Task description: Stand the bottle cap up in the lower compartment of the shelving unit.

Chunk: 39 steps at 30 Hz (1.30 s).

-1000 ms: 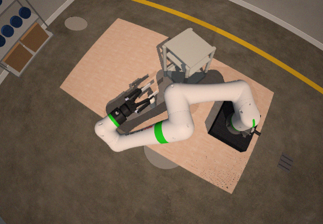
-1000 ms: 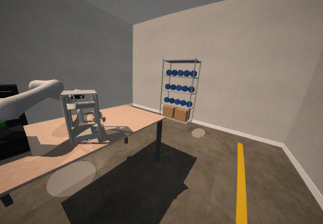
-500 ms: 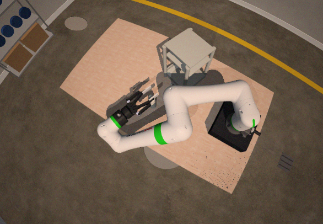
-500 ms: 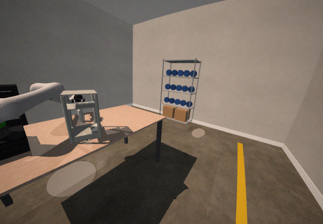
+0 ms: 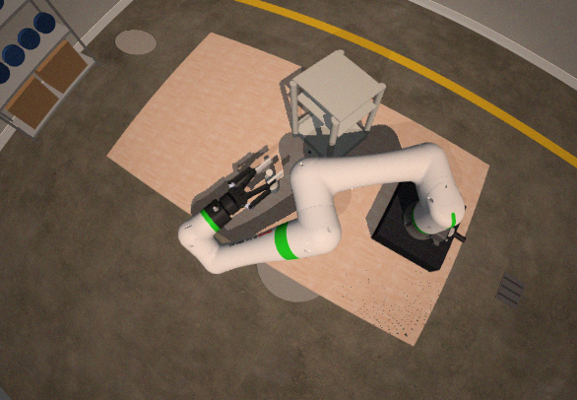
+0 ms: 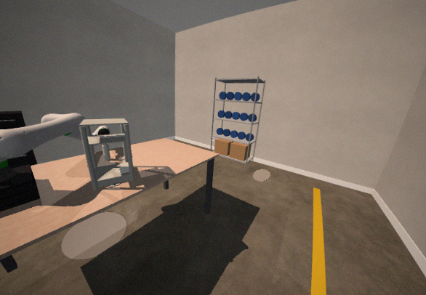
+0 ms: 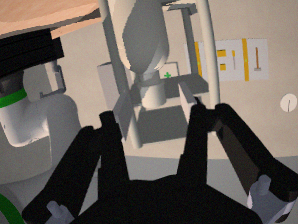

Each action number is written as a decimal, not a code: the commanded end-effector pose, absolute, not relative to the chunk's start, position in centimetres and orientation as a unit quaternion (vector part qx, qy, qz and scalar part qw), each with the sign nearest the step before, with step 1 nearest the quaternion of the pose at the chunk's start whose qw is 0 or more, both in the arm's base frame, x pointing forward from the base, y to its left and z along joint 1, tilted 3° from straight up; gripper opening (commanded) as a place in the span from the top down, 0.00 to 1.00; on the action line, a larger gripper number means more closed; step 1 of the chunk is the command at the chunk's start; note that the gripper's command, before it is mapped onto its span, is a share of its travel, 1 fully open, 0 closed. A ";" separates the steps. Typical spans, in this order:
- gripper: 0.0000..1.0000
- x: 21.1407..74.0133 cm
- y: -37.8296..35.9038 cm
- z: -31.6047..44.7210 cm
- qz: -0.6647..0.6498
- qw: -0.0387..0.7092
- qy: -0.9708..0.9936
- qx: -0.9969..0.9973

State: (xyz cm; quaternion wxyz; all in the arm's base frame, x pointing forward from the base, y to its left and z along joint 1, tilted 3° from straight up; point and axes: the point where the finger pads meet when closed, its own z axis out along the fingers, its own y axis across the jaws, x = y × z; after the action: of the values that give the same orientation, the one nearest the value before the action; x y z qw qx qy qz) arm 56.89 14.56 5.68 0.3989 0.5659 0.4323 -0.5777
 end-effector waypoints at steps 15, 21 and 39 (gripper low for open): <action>0.61 56.8 14.7 1.6 -0.578 0.399 0.432 0.566; 0.61 56.8 14.7 0.6 -0.578 0.399 0.432 0.566; 0.61 56.7 14.8 -1.2 -0.578 0.399 0.432 0.566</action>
State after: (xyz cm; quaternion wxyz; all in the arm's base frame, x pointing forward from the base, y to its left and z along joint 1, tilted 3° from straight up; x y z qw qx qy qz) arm 56.70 14.76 -0.97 0.3989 0.5660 0.4322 -0.5777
